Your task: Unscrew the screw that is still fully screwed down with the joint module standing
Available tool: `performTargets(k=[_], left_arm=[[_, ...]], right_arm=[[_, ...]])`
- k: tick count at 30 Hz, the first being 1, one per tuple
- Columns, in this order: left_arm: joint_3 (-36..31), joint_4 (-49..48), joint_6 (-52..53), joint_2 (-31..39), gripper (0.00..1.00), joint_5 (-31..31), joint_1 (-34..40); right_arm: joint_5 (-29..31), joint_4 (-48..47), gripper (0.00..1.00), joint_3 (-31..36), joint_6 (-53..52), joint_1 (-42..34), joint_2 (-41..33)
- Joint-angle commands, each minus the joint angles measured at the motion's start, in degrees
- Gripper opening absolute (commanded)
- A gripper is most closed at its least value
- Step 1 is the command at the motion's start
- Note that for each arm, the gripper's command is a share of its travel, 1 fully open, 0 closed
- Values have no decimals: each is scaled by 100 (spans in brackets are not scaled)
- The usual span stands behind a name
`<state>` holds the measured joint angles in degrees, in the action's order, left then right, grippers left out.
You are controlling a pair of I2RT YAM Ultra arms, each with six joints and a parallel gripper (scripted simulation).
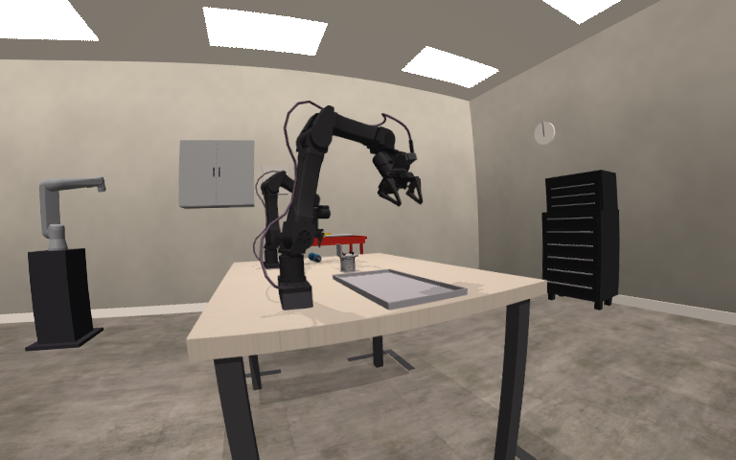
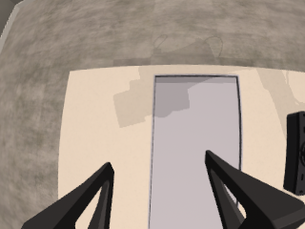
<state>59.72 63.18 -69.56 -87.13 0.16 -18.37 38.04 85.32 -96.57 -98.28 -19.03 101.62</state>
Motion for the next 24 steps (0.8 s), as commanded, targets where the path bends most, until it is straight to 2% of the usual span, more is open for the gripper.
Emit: performTargets(k=[1,11,16,24], left_arm=[[183,112,-54,127,65,60,2],[183,112,-54,127,65,60,2],[183,112,-54,127,65,60,2],[183,112,-54,127,65,60,2]], right_arm=[[-123,-62,86,1,263,-43,74],[-745,26,86,-172,1415,-81,245],[-758,39,86,-187,1435,-71,129],[-1246,-62,86,-186,2367,-129,362]])
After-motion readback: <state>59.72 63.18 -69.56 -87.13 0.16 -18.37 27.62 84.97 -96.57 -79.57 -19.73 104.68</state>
